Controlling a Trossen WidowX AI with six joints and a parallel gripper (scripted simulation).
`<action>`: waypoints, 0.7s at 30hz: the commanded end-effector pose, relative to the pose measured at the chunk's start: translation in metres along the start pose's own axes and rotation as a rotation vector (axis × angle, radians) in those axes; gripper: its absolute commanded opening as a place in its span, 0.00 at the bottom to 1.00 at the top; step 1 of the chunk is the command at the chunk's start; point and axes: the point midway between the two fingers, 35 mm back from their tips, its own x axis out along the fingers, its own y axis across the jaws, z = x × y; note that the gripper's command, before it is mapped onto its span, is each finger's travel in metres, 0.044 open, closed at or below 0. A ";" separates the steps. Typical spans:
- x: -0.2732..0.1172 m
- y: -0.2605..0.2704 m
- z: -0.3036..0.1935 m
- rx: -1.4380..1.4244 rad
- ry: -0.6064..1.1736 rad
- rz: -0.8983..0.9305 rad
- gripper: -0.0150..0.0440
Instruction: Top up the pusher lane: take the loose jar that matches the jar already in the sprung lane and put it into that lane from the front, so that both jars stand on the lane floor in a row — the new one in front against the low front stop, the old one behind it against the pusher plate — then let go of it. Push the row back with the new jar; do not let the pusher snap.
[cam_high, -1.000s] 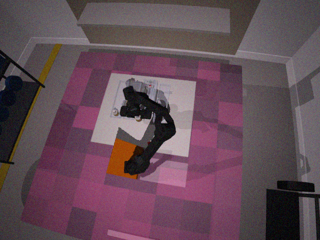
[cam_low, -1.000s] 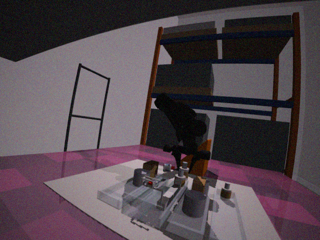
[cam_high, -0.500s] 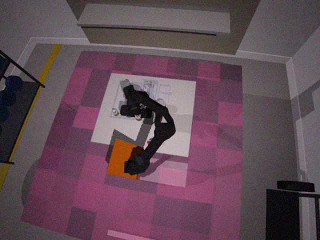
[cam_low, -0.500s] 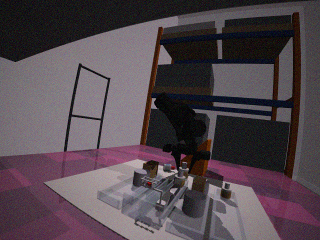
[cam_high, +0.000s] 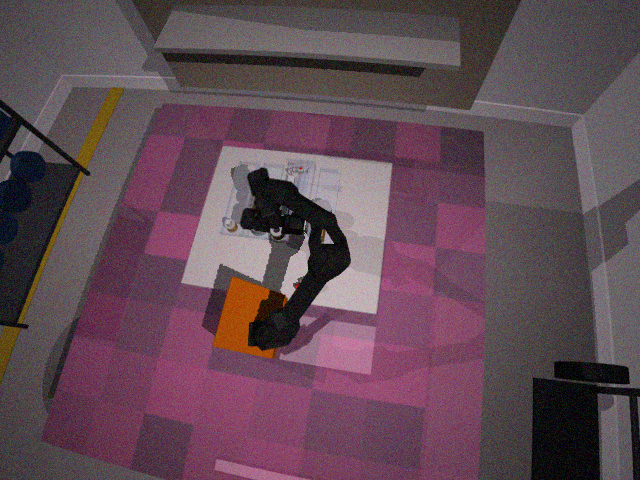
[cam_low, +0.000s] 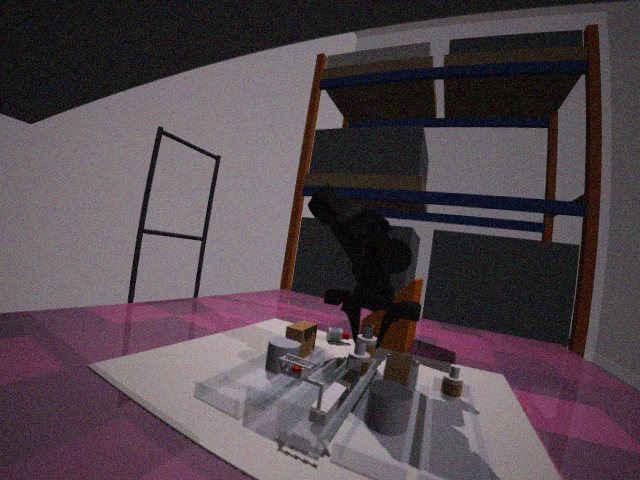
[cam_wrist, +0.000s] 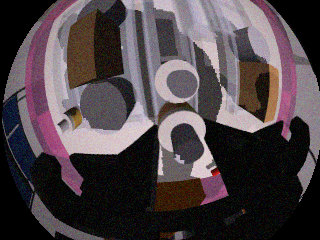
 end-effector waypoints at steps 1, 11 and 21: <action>-0.003 -0.003 0.009 0.012 -0.021 -0.009 0.25; -0.004 -0.004 0.013 0.012 -0.022 -0.009 0.25; -0.005 -0.004 0.017 0.013 -0.022 -0.009 0.25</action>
